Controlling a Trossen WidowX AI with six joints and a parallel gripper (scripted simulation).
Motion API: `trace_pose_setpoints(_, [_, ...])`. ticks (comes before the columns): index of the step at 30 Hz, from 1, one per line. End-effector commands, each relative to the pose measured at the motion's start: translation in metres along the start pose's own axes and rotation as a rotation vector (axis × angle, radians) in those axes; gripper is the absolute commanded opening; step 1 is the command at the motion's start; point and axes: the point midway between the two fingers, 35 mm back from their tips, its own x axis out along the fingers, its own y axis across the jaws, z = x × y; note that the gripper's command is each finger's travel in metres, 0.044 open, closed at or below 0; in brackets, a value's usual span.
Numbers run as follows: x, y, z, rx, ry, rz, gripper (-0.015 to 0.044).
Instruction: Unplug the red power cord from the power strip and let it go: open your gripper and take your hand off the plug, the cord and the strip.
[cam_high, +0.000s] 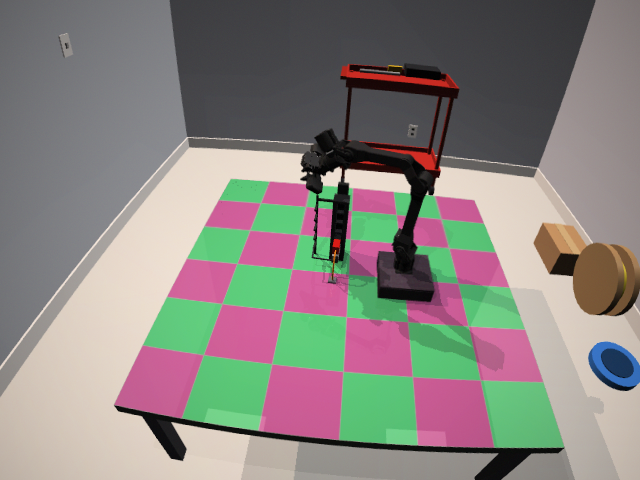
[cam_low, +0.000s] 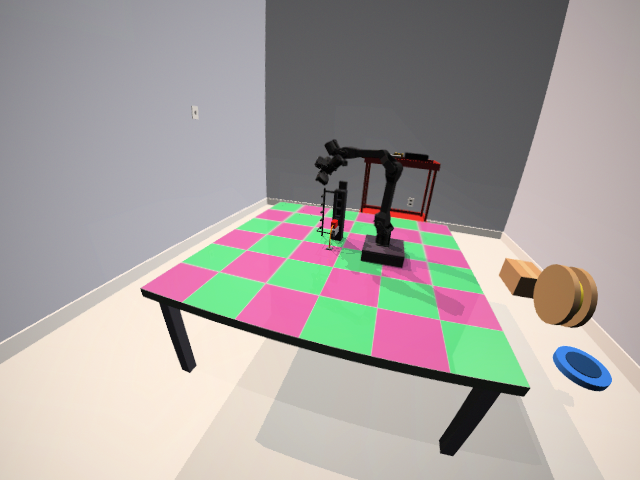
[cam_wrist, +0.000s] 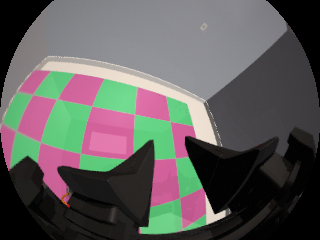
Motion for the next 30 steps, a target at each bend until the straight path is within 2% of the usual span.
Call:
trace_pose_setpoints(1, [-0.002, 0.021, 0.008, -0.099, -0.015, 0.034, 0.016])
trace_pose_setpoints(15, [0.002, 0.141, 0.007, -0.615, -0.004, 0.301, 0.016])
trace_pose_setpoints(24, [-0.019, 0.211, -0.056, -0.917, 0.115, 0.615, 0.016])
trace_pose_setpoints(30, [-0.05, 0.251, -0.115, -1.164, 0.202, 0.914, 0.016])
